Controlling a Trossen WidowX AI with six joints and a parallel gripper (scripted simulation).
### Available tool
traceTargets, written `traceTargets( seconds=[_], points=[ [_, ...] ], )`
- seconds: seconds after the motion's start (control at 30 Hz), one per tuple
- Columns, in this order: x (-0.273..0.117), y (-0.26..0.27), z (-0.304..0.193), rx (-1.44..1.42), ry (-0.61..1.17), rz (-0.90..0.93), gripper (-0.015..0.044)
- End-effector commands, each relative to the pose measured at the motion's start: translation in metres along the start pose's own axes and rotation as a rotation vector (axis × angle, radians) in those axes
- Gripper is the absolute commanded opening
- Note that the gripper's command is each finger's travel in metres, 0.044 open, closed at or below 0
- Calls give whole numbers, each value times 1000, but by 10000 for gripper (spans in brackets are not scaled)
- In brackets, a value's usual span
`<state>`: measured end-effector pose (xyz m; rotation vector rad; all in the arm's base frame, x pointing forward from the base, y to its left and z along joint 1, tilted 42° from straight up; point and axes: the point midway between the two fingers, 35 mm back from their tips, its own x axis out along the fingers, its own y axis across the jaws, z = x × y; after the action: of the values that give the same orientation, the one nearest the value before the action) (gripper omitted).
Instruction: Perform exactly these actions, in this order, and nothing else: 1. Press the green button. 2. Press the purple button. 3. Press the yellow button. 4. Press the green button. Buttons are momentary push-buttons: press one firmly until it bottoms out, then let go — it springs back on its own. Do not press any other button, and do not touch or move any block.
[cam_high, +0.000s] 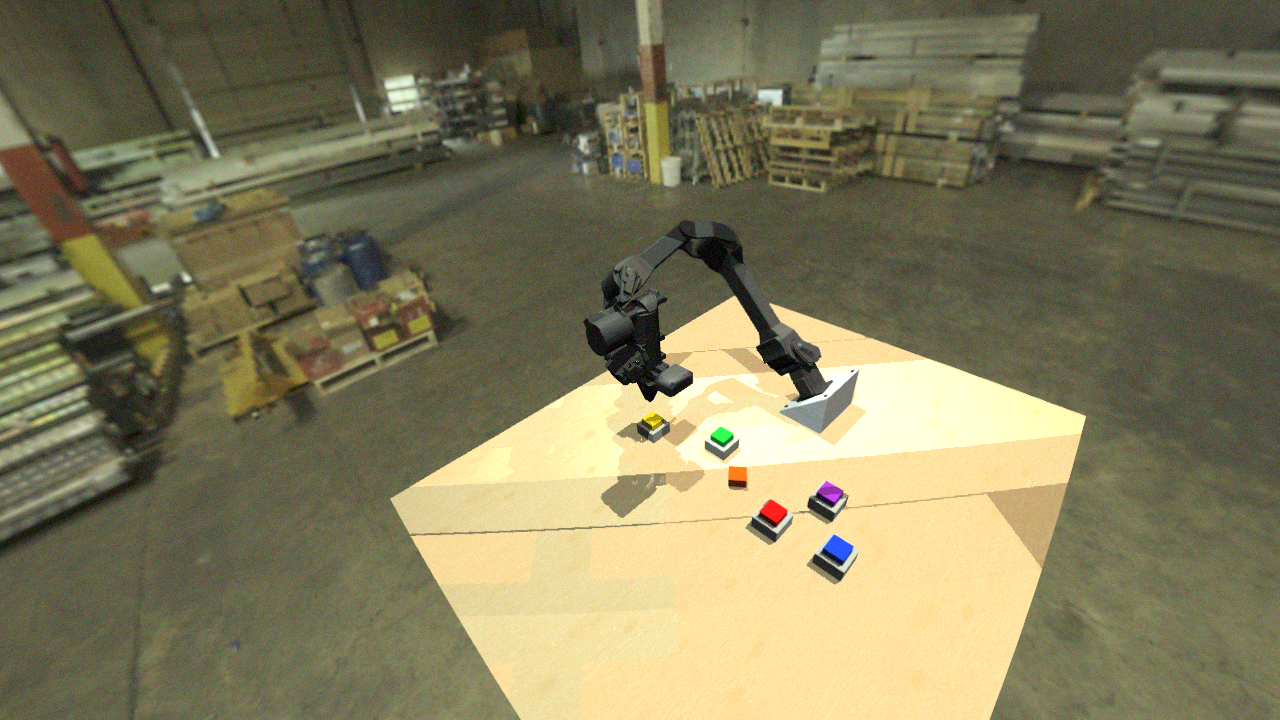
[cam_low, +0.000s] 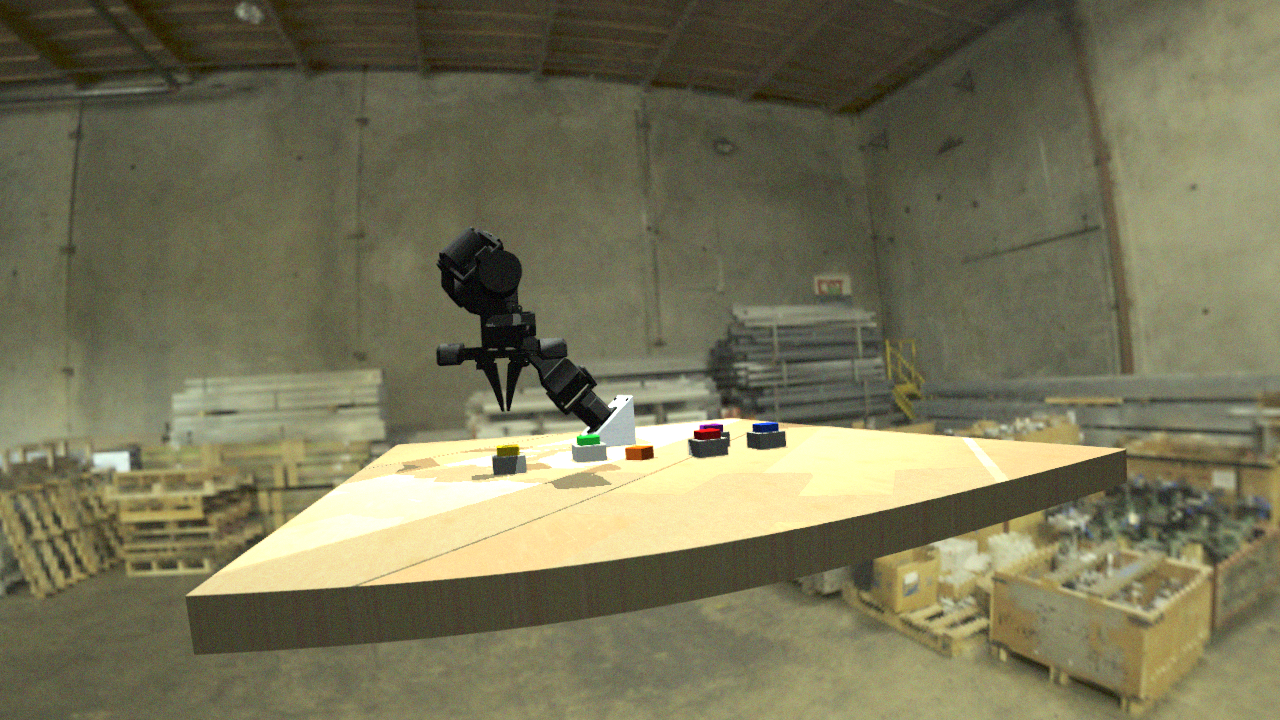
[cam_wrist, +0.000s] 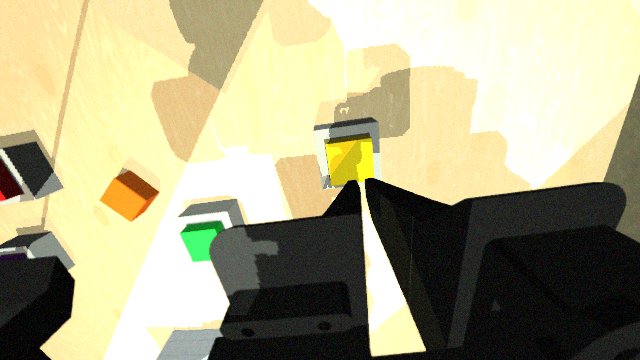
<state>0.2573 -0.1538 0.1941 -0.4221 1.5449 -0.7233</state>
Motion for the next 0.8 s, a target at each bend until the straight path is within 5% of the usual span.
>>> traceTargets(
  seconds=[0.0, 0.77],
  points=[
    [25, -1, -5, -8, 9, -9, 20],
    [55, -2, -5, -8, 9, -10, 20]
  ],
)
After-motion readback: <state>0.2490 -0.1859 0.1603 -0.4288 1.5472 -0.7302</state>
